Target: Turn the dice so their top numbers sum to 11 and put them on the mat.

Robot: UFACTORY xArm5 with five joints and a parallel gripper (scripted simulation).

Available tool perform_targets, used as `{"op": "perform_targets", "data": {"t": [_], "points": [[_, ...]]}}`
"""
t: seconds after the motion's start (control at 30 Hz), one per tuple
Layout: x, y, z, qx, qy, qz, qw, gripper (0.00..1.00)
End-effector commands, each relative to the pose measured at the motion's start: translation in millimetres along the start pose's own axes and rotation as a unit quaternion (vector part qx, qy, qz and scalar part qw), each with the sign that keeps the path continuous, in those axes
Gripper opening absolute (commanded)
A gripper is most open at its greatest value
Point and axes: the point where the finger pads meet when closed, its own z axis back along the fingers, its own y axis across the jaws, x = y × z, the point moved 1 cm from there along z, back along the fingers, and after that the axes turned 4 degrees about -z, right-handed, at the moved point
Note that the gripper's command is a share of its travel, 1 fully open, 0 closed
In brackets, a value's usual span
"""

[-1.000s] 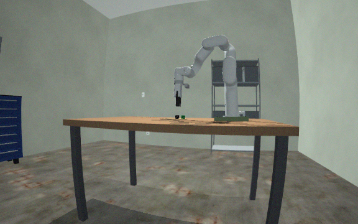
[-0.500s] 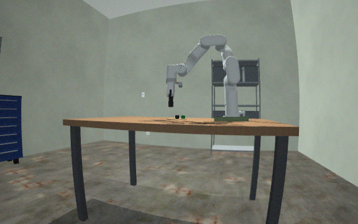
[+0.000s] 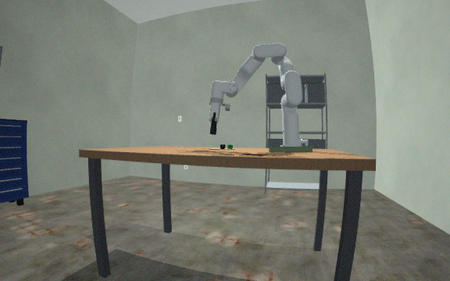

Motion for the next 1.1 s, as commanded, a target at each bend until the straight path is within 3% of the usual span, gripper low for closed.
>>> {"op": "perform_targets", "data": {"t": [0.0, 0.03, 0.23, 0.33, 0.43, 0.63, 0.67, 0.8, 0.9, 1.07], "points": [[-2.3, 0.0, 0.8, 0.006, -0.088, 0.003, 0.996, 0.21], [-2.3, 0.0, 0.8, 0.007, -0.089, 0.003, 0.996, 0.21], [-4.9, -0.2, -0.1, 0.012, -0.169, 0.005, 0.986, 0.21], [-5.0, -0.2, -0.1, 0.012, -0.173, 0.005, 0.985, 0.21], [-7.2, -0.4, -0.3, 0.016, -0.231, 0.008, 0.973, 0.21], [-9.7, -0.7, -0.3, 0.019, -0.296, 0.010, 0.955, 0.21], [-9.8, -0.7, -0.3, 0.019, -0.297, 0.010, 0.955, 0.21], [-11.8, -0.9, -0.3, 0.022, -0.348, 0.012, 0.937, 0.21], [-11.9, -0.9, -0.3, 0.022, -0.349, 0.012, 0.937, 0.21], [-14.3, -1.1, -0.9, 0.024, -0.416, 0.015, 0.909, 0.21]]}}
